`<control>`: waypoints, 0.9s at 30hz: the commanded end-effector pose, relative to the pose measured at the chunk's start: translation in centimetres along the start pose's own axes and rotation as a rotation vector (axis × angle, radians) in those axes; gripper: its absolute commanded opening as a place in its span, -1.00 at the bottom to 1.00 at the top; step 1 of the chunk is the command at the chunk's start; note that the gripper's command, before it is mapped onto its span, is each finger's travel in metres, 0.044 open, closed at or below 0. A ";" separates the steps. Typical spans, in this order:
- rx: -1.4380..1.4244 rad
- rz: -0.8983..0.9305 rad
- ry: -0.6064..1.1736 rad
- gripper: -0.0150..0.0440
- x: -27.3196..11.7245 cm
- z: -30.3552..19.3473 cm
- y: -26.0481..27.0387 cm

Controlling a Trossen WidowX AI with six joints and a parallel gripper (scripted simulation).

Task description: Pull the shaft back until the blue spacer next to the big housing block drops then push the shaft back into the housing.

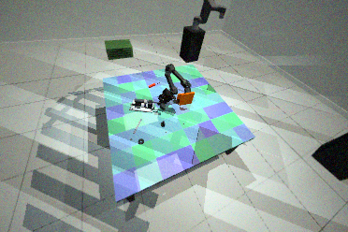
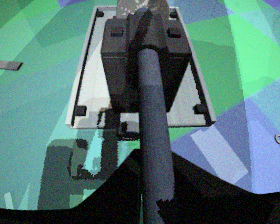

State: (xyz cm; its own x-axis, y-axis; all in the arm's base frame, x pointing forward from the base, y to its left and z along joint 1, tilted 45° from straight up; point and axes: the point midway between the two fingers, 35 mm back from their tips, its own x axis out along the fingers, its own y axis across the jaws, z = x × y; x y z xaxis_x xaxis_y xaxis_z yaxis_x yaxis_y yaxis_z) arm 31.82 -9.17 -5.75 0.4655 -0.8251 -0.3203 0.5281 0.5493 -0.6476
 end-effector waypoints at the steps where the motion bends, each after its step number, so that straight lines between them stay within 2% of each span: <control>1: 0.003 -0.001 -0.004 -0.49 0.1 0.2 0.0; 27: 0.003 -0.001 -0.004 -0.49 0.3 0.4 0.0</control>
State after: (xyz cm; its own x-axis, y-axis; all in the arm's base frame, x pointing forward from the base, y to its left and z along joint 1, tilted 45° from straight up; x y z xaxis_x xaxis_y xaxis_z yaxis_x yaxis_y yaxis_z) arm 32.06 -9.31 -5.66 0.4652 -0.8256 -0.3195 0.5291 0.5486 -0.6474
